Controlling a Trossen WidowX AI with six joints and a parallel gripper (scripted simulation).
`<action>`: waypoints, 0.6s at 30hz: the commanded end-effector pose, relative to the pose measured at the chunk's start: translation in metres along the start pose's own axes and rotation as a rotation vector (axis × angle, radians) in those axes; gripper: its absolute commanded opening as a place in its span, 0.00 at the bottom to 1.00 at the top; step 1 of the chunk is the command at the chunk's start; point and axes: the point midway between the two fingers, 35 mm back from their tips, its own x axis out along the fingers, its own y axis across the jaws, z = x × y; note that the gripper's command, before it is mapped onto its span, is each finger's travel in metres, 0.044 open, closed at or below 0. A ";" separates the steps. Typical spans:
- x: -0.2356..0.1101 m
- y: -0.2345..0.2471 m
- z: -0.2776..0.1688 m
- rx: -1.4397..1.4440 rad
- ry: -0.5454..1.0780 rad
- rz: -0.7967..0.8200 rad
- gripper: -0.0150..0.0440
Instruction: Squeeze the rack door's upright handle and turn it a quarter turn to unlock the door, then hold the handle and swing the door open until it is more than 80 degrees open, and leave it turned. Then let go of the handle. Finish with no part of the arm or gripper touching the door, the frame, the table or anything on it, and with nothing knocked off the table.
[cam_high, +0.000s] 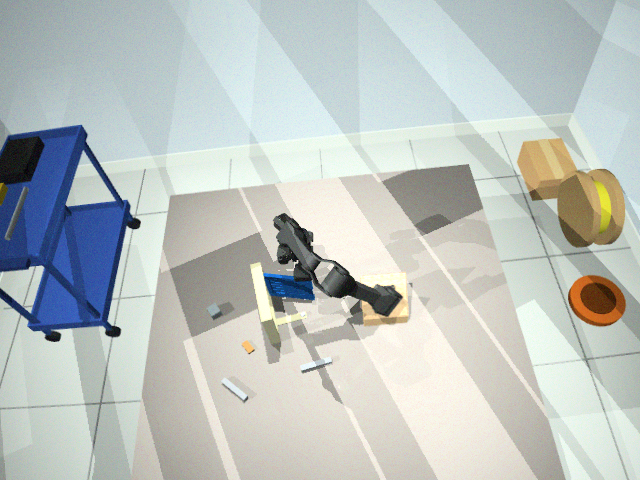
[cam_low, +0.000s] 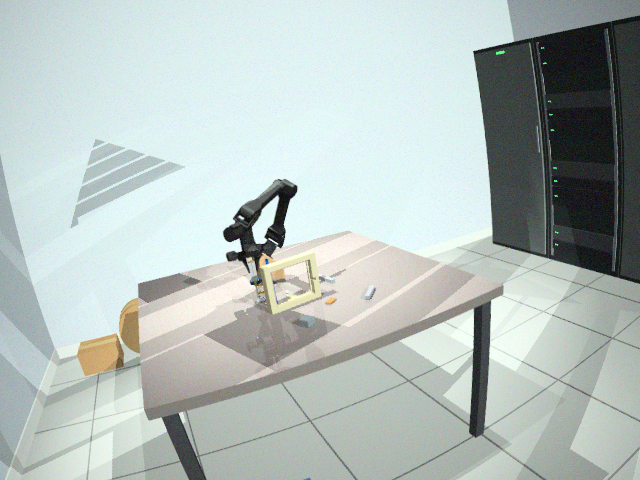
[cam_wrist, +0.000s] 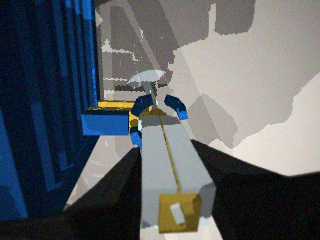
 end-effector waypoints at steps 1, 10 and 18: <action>0.000 -0.009 0.003 -0.083 0.003 -0.002 0.30; 0.000 -0.031 0.011 -0.241 0.002 -0.003 0.30; -0.001 -0.046 0.019 -0.364 0.002 -0.004 0.30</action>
